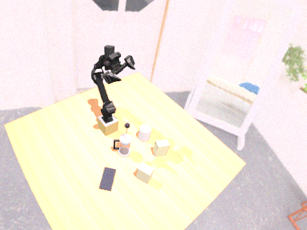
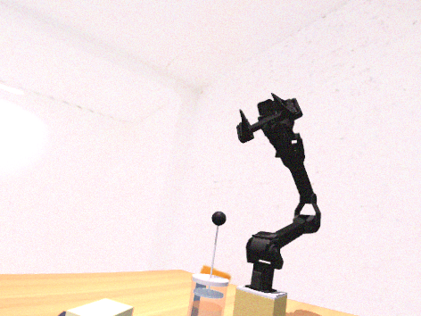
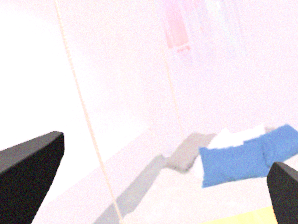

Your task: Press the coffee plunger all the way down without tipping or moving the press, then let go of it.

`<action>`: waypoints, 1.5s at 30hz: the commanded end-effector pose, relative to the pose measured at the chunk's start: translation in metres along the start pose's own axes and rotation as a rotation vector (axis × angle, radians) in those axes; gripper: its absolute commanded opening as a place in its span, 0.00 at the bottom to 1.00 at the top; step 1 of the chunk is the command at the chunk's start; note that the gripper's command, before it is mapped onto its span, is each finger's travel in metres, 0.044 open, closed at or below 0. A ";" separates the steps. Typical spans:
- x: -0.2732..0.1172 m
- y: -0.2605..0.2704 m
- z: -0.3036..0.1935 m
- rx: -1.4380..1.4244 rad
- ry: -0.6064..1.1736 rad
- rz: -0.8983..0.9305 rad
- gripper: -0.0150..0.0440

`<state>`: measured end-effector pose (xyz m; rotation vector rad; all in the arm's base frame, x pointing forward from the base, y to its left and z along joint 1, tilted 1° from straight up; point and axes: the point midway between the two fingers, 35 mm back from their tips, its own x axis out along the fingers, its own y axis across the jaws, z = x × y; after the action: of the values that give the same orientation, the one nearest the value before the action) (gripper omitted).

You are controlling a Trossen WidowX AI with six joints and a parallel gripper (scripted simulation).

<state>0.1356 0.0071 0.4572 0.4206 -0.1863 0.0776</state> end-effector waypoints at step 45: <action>0.008 -0.124 -0.249 -0.377 0.713 -0.182 1.00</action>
<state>0.1927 -0.0024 0.1919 0.0122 0.5228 0.0129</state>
